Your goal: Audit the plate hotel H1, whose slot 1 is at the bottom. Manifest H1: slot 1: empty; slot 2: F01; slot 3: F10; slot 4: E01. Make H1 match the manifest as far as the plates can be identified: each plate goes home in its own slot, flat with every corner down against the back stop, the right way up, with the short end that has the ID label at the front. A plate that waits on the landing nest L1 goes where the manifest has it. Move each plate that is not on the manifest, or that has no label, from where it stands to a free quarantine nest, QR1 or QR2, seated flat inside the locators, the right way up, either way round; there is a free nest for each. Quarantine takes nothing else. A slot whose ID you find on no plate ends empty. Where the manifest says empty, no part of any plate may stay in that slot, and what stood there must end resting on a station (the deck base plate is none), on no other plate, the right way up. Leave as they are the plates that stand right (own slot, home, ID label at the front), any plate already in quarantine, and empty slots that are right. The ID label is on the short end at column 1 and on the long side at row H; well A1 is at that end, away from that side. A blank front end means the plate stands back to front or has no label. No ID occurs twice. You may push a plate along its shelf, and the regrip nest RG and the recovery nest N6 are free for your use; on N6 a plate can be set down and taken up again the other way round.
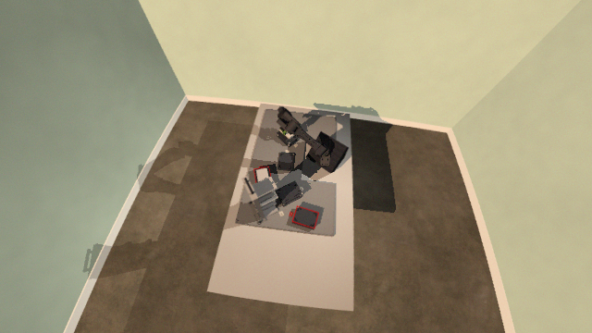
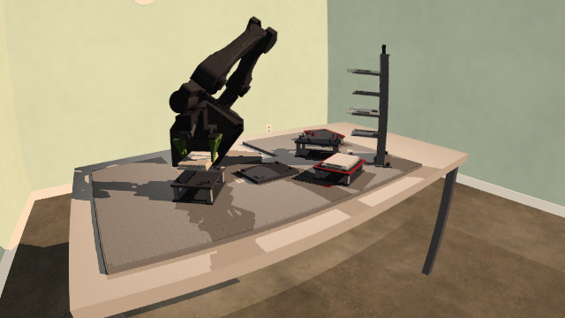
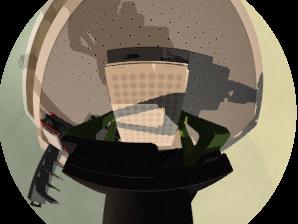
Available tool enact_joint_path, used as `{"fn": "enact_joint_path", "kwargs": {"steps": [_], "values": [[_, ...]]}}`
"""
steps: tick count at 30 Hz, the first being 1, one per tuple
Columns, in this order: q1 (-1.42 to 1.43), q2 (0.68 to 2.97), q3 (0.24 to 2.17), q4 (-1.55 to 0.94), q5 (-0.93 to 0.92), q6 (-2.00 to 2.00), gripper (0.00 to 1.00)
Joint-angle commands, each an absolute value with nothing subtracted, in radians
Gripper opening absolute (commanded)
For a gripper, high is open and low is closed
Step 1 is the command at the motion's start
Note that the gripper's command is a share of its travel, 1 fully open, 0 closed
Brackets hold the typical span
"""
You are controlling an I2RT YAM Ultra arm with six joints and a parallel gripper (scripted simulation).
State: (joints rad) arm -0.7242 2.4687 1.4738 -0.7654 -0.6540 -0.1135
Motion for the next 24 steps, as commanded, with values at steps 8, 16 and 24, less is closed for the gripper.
{"fn": "enact_joint_path", "kwargs": {"steps": [8,16,24], "values": [[-0.766,2.424,1.515,-0.819,-0.644,-0.14,0.86],[-0.776,2.421,1.532,-0.846,-0.644,-0.152,0.86],[-0.787,2.408,1.535,-0.871,-0.64,-0.165,0.86]]}}
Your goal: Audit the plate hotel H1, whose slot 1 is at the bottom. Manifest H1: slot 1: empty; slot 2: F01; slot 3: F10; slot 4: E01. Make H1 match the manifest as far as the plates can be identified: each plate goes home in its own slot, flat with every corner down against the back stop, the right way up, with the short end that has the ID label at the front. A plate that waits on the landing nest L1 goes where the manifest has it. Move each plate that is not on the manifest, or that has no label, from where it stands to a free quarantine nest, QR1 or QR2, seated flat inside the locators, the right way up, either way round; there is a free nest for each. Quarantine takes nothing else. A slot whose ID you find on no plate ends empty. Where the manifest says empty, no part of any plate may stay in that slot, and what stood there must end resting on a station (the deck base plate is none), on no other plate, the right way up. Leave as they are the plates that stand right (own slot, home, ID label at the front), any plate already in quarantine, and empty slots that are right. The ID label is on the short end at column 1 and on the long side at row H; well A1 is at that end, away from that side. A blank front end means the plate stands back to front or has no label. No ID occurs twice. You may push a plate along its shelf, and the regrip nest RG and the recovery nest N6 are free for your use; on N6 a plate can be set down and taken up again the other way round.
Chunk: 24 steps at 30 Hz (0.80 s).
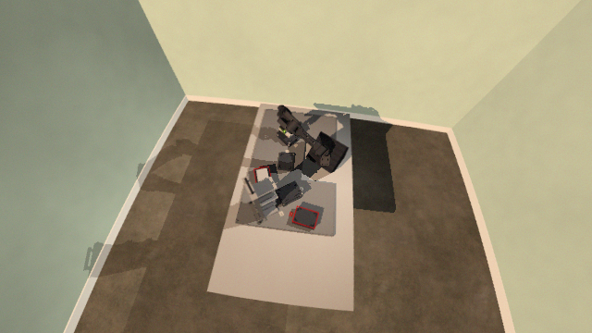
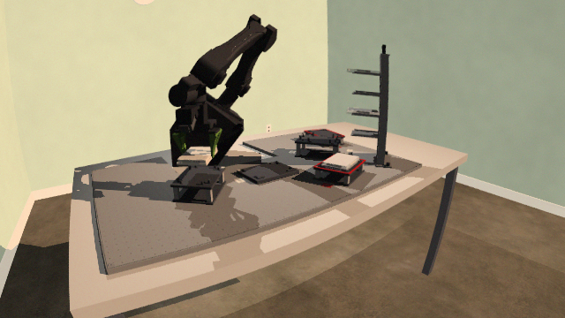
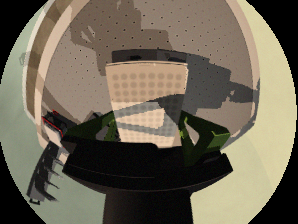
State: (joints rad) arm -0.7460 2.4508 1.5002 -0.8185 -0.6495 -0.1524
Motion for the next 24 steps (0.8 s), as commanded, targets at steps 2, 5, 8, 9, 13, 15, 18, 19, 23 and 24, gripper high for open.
{"fn": "enact_joint_path", "kwargs": {"steps": [2,5,8,9,13,15,18,19,23,24], "values": [[-0.79,2.405,1.537,-0.878,-0.64,-0.169,0.86],[-0.794,2.401,1.539,-0.888,-0.639,-0.174,0.86],[-0.794,2.401,1.539,-0.888,-0.64,-0.174,0.86],[-0.795,2.406,1.552,-0.896,-0.642,-0.176,0.86],[-0.795,2.407,1.553,-0.896,-0.642,-0.174,0.86],[-0.795,2.406,1.553,-0.896,-0.642,-0.174,0.86],[-0.795,2.404,1.548,-0.894,-0.642,-0.173,0.86],[-0.795,2.404,1.549,-0.894,-0.642,-0.173,0.86],[-0.795,2.404,1.549,-0.892,-0.642,-0.173,0.86],[-0.795,2.404,1.549,-0.892,-0.642,-0.173,0.86]]}}
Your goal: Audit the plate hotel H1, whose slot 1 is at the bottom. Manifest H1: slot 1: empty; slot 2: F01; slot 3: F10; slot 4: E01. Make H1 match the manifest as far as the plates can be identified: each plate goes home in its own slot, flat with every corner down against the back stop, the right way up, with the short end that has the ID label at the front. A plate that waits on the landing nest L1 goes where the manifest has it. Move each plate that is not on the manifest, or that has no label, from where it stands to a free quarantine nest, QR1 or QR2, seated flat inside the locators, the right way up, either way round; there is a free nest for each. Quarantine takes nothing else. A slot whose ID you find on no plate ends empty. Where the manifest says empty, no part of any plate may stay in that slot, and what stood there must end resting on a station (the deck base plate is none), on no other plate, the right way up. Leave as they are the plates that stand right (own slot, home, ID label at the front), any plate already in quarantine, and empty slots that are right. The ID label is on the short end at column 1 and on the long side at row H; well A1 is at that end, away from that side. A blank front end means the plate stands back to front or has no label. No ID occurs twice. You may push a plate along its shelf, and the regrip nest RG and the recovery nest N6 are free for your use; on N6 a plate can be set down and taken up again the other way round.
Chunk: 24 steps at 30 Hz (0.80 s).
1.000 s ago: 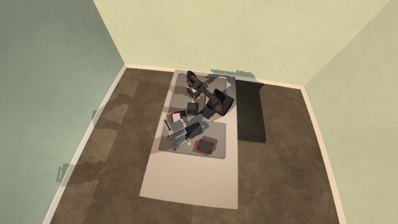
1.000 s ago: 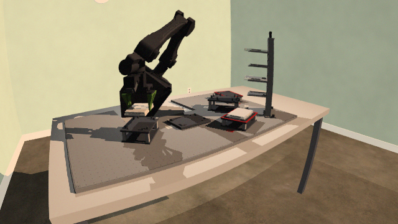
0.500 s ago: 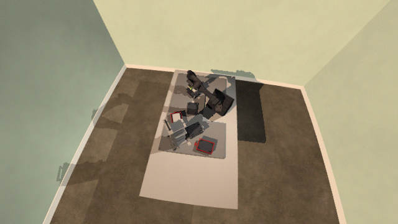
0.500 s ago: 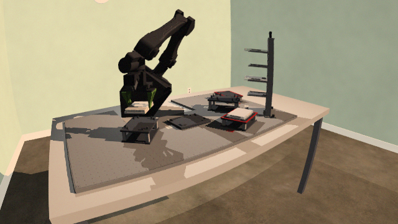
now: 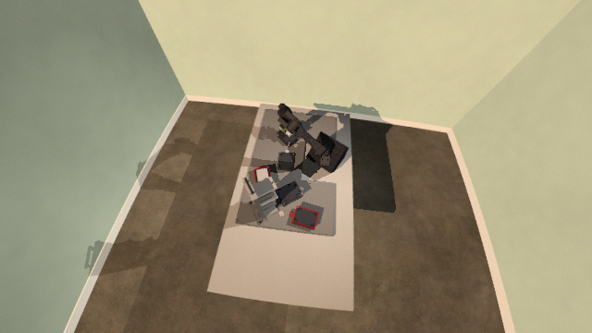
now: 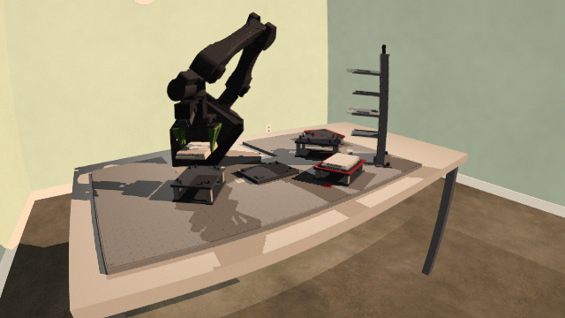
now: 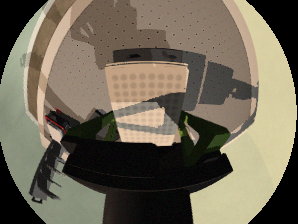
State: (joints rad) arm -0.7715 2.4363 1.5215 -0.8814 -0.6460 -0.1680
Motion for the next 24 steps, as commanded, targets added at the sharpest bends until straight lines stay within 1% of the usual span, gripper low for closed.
{"fn": "enact_joint_path", "kwargs": {"steps": [1,10,24], "values": [[-0.795,2.404,1.549,-0.892,-0.642,-0.173,0.86],[-0.795,2.404,1.549,-0.892,-0.642,-0.173,0.86],[-0.842,2.378,1.615,-1.021,-0.627,-0.233,0.86]]}}
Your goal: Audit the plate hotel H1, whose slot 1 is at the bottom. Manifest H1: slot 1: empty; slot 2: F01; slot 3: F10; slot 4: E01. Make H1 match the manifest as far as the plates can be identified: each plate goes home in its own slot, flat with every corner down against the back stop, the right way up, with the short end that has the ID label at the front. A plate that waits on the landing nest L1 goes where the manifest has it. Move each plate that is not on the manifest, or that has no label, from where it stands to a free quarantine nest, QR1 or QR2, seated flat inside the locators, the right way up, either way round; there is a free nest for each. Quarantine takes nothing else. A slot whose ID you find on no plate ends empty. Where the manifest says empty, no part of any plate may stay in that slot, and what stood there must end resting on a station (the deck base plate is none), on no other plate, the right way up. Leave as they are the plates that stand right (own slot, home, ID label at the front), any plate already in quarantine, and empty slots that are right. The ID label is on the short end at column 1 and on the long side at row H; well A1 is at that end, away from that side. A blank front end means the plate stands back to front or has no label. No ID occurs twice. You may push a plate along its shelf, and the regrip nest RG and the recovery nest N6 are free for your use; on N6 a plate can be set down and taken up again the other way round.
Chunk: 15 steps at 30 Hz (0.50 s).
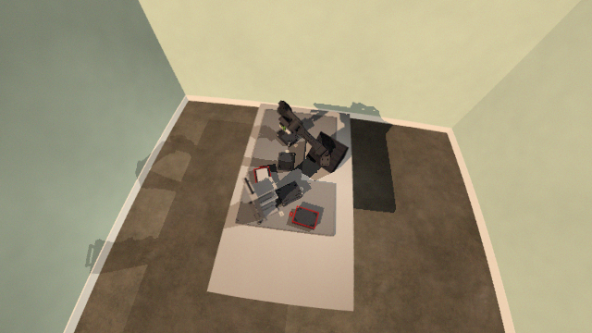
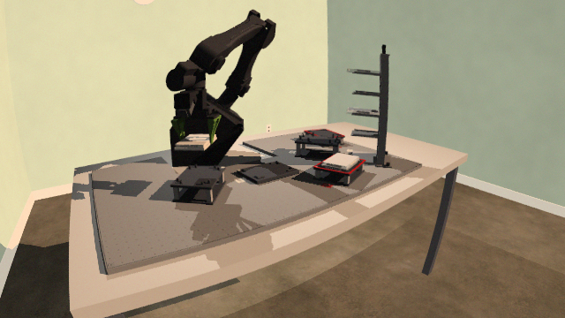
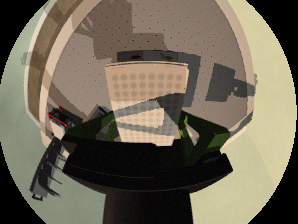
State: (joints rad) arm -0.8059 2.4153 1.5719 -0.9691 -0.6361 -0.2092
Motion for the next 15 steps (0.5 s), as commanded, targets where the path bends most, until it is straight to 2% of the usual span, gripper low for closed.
{"fn": "enact_joint_path", "kwargs": {"steps": [1,15], "values": [[-0.846,2.376,1.621,-1.032,-0.626,-0.237,0.86],[-0.891,2.359,1.701,-1.16,-0.614,-0.291,0.86]]}}
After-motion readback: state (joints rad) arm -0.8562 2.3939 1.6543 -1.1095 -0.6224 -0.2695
